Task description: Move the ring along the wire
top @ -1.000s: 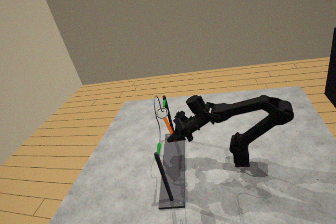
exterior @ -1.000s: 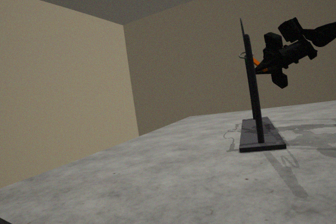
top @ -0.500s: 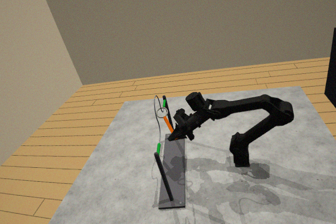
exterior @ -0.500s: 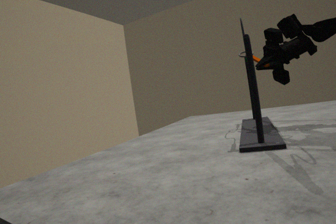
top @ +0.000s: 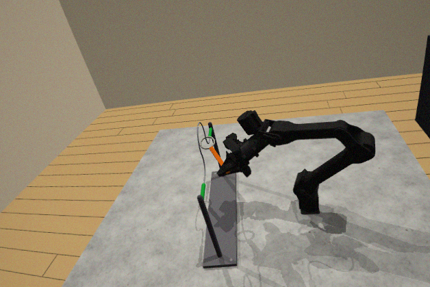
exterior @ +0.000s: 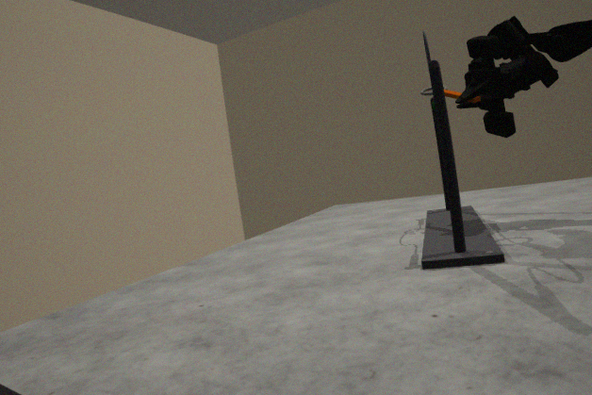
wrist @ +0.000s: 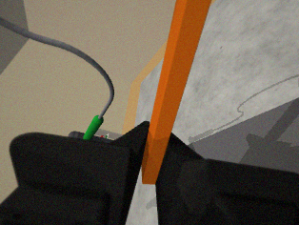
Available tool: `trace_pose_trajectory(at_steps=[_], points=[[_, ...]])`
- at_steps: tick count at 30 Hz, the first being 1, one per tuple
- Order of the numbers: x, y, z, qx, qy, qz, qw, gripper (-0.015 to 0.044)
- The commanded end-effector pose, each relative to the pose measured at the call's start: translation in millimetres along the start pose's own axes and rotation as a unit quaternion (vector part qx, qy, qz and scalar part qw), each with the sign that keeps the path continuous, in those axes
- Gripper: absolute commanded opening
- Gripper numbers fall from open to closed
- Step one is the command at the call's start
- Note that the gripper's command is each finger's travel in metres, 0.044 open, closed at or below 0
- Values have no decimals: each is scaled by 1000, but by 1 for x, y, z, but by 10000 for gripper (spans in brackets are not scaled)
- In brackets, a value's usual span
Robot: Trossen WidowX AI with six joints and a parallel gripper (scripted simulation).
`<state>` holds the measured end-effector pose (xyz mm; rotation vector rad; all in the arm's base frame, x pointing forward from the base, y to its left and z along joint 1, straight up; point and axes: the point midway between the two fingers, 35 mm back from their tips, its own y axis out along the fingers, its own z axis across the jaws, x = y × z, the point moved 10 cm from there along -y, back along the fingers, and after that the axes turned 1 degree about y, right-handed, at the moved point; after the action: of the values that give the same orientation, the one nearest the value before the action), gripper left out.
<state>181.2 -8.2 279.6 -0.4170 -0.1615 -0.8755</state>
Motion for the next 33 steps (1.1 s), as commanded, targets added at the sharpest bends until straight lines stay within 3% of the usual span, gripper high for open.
trace_pose_trajectory(at_steps=[1, 33], points=[[7, -6, 10, 20, 28, 21, 999, -150], [20, -20, 46, 113, 176, 43, 977, -150]])
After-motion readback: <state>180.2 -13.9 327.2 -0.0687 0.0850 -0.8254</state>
